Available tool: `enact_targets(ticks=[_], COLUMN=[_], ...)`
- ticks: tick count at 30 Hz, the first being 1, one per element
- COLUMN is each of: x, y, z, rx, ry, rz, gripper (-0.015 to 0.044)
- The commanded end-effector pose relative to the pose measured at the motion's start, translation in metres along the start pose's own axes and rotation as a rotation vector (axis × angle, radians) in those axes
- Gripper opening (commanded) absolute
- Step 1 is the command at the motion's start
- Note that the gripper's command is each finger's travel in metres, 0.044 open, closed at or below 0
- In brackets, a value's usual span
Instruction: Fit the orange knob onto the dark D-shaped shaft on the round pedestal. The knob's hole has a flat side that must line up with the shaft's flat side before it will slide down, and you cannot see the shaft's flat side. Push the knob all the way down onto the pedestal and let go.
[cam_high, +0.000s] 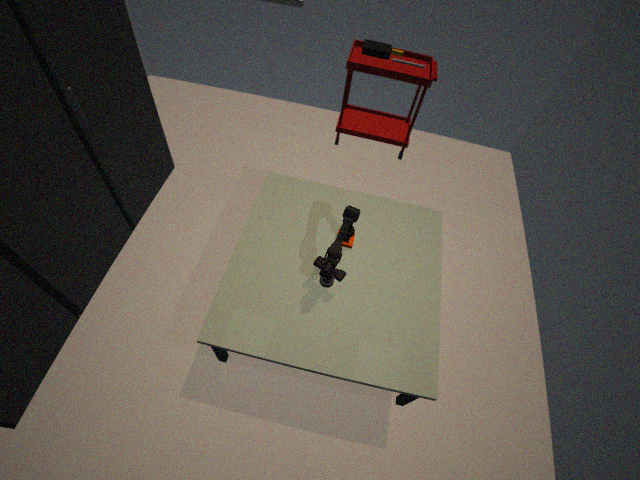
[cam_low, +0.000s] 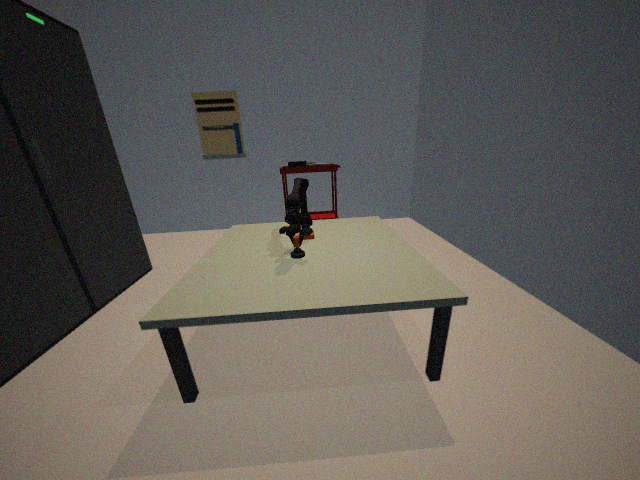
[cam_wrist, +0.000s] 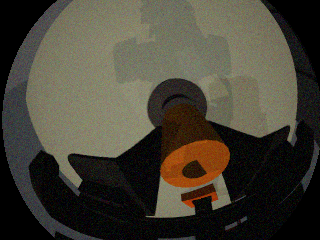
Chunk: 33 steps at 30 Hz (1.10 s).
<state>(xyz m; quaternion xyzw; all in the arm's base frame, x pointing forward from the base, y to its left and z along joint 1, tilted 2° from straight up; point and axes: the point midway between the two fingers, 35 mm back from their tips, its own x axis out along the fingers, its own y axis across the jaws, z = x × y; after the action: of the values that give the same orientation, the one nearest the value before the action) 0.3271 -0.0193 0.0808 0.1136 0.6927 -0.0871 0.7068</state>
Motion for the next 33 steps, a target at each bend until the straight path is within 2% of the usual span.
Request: enact_targets(ticks=[1, 5, 33], x=[-0.0037, -0.0043, -0.0016], y=[0.0007, 0.0009, 0.0003], z=[0.0024, 0.0027, 0.0012], rx=[0.075, 0.199, 0.199], ry=[-0.006, -0.006, -0.006], rz=[0.002, 0.003, 0.003], gripper=[0.0, 0.0, 0.0])
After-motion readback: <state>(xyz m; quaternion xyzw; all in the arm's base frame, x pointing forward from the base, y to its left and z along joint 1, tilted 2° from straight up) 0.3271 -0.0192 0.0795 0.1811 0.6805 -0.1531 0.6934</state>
